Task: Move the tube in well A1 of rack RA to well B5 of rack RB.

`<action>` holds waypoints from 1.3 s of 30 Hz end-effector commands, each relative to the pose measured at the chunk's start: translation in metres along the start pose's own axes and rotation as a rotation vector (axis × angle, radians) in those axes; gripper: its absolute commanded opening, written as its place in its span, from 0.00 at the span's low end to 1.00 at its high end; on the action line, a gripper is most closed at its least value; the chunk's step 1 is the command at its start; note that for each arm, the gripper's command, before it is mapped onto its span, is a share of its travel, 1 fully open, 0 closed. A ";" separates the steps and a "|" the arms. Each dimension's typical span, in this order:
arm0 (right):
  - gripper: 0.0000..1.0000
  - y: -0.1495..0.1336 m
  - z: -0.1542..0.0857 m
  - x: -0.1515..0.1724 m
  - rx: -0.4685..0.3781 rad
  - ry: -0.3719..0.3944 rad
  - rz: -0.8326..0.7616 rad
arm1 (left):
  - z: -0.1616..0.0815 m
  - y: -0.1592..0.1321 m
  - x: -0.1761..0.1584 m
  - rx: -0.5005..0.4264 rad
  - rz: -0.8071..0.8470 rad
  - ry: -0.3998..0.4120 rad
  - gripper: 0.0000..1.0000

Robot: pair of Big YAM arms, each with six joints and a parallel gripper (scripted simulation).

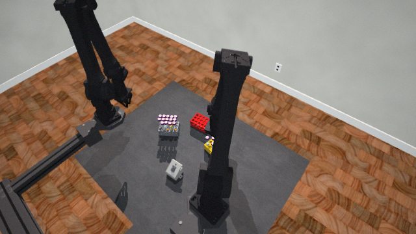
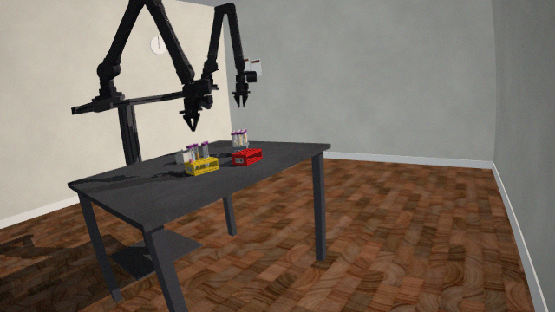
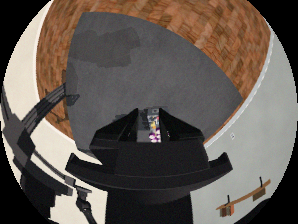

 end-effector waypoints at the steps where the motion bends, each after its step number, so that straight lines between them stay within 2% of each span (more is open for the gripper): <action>1: 0.00 0.012 0.001 0.011 0.001 -0.008 0.125 | -0.001 0.000 -0.002 -0.001 0.000 -0.006 0.30; 17: 0.00 0.036 0.006 0.056 -0.002 -0.007 0.126 | -0.001 0.000 -0.002 -0.001 0.000 -0.006 0.30; 20: 0.00 0.039 0.008 0.052 0.000 -0.008 0.141 | -0.001 0.000 -0.002 -0.001 0.000 -0.006 0.30; 34: 0.00 0.060 0.011 0.101 -0.004 -0.005 0.126 | -0.001 0.000 -0.002 -0.001 0.000 -0.006 0.30; 37: 0.00 0.065 0.013 0.094 -0.002 -0.007 0.147 | -0.001 0.000 -0.002 -0.001 0.000 -0.006 0.30; 39: 0.00 0.065 0.012 0.110 -0.005 -0.005 0.126 | -0.001 0.000 -0.002 -0.001 0.000 -0.006 0.30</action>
Point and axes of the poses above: on each arm, the point where the finger pads meet when closed, its own z axis out along the fingers, its own x axis across the jaws, y = z × x, the point moved 8 cm from there along -z, back along the fingers, and after that the axes turned 4 degrees about -z, right-handed, at the moved point
